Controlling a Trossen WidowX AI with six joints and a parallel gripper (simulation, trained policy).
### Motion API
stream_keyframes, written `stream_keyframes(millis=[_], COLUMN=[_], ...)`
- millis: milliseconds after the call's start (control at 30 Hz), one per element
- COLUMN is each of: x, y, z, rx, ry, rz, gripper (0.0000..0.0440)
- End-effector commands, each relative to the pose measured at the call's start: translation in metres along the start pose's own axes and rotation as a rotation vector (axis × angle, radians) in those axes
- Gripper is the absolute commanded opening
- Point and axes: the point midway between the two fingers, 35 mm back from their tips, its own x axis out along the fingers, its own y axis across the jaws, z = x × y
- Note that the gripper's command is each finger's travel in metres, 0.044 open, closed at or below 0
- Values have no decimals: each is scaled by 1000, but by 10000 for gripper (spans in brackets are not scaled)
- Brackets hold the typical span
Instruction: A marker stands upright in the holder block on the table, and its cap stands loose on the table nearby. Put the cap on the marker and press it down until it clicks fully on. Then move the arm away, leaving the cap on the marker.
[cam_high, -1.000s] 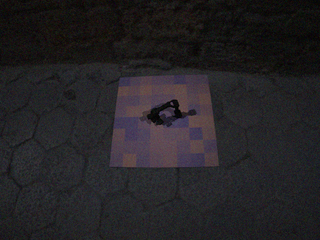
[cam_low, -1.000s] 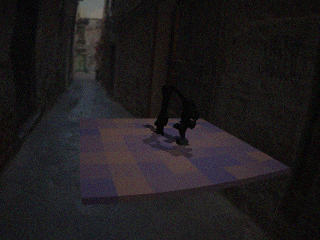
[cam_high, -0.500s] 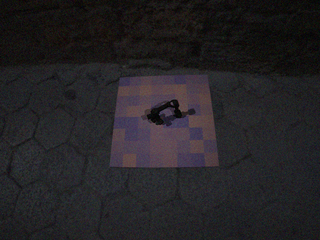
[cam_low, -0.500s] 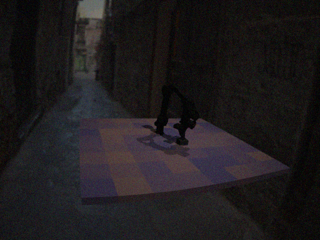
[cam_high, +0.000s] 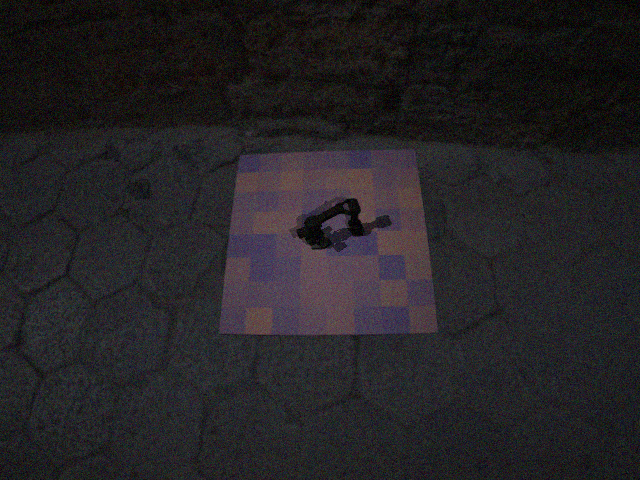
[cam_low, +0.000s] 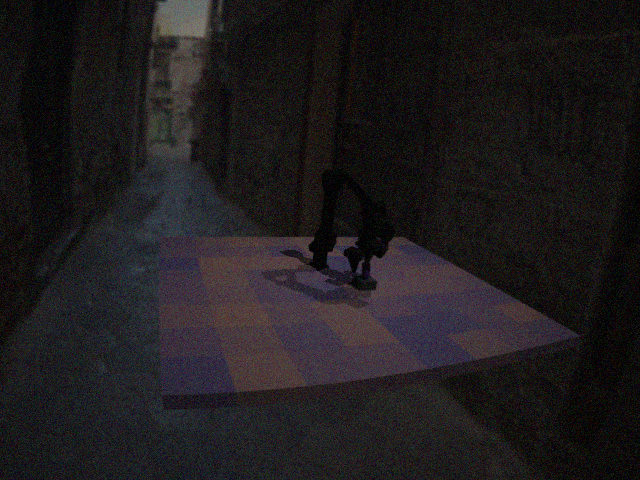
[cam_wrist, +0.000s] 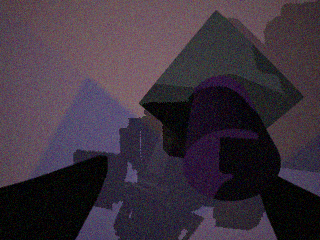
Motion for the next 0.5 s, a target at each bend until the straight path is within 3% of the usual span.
stream_keyframes(millis=[0,467], x=[1,-35], y=[2,2], z=[-1,3], rx=[-13,-53], ry=[-16,-126], rz=[4,-33], gripper=[440,440])
